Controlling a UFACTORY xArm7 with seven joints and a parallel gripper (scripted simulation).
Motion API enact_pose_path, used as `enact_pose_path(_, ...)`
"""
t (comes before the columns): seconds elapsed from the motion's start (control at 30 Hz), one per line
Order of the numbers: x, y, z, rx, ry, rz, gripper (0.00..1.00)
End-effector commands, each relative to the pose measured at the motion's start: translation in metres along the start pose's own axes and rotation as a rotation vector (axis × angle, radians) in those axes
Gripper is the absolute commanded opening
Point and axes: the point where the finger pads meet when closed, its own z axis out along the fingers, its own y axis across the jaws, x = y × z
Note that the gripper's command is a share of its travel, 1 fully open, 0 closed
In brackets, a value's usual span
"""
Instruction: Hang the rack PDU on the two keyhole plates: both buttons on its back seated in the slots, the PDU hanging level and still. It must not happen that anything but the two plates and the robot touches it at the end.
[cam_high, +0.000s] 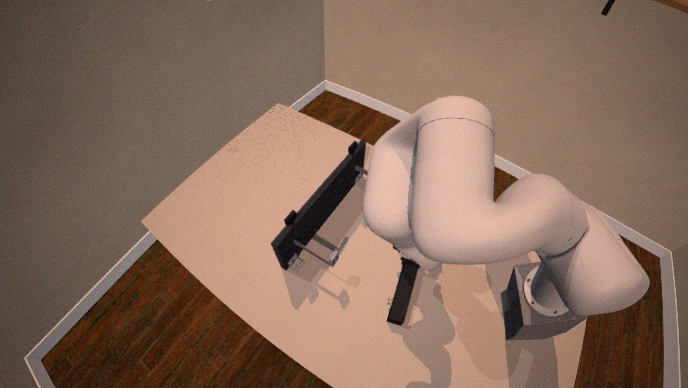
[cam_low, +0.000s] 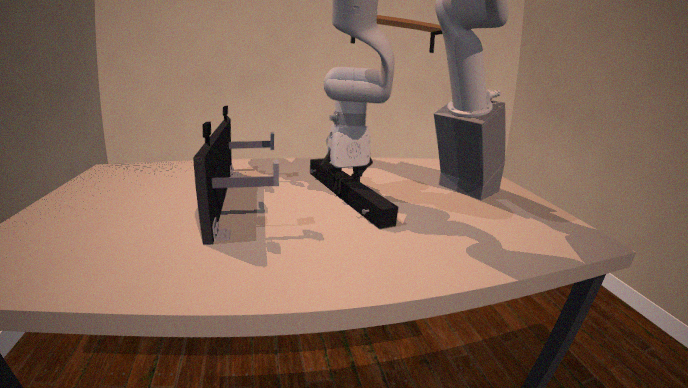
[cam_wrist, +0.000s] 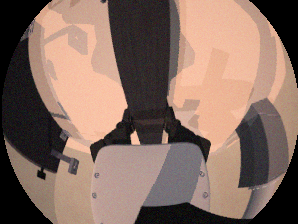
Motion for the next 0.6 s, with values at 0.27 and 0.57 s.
enact_pose_path(0.27,0.0,-0.001,-0.002,0.001,0.001,0.001,0.0)
enact_pose_path(0.57,0.0,-0.001,-0.017,0.001,0.001,0.001,0.0)
